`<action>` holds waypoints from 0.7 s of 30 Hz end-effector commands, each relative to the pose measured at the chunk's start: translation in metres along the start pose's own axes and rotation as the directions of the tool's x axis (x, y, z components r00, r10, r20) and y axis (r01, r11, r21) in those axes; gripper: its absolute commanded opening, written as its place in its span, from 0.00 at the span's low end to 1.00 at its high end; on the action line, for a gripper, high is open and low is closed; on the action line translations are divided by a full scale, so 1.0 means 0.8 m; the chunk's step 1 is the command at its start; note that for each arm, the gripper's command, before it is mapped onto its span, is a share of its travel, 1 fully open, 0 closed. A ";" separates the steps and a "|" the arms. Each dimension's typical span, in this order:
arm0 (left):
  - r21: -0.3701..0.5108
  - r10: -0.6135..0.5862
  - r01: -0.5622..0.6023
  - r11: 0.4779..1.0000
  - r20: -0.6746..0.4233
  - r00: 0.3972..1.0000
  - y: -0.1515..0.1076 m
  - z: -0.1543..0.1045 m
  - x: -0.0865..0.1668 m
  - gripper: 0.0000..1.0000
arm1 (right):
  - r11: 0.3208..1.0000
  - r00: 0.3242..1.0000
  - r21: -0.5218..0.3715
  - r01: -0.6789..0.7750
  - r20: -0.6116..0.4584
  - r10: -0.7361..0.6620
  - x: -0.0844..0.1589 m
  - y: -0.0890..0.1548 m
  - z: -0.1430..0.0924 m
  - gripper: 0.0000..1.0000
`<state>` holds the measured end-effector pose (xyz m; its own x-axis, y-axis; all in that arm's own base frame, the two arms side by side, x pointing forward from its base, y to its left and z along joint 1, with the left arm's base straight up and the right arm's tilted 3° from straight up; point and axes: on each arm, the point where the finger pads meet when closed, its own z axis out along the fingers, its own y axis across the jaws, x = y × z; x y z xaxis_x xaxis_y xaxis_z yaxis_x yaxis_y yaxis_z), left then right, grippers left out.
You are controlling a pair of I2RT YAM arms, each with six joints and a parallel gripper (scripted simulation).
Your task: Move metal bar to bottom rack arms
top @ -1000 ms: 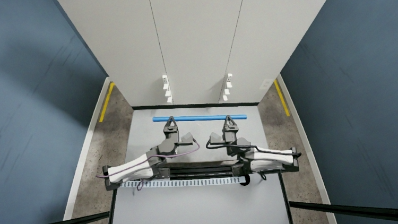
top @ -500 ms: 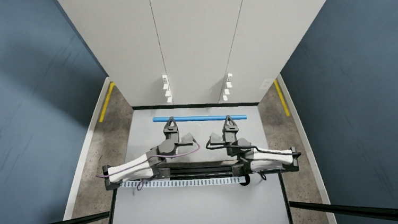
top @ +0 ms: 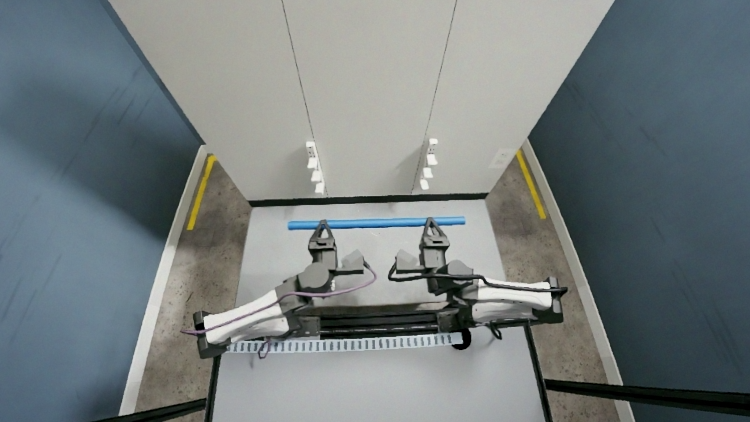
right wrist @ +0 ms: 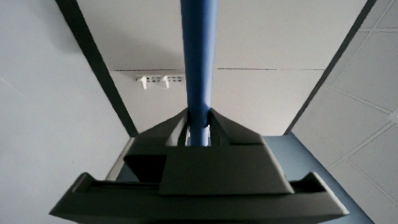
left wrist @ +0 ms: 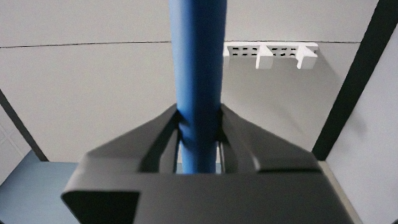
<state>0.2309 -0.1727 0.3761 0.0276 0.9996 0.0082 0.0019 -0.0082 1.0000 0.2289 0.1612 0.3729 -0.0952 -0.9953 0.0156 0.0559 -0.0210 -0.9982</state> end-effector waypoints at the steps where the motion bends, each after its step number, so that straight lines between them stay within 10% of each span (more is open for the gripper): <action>1: -0.011 -0.022 0.022 1.000 0.007 1.000 -0.001 -0.001 0.000 0.00 | 1.000 1.000 0.006 -0.013 0.011 0.013 -0.001 0.000 0.000 0.00; 21: -0.011 -0.022 0.022 1.000 0.007 1.000 -0.002 0.004 0.001 0.00 | 1.000 1.000 0.006 -0.013 0.011 0.013 -0.001 0.001 0.007 0.00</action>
<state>0.2327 -0.1726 0.3757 0.0296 0.9995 0.0068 0.0014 -0.0069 1.0000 0.2330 0.1610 0.3731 -0.0896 -0.9959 0.0145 0.0609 -0.0200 -0.9979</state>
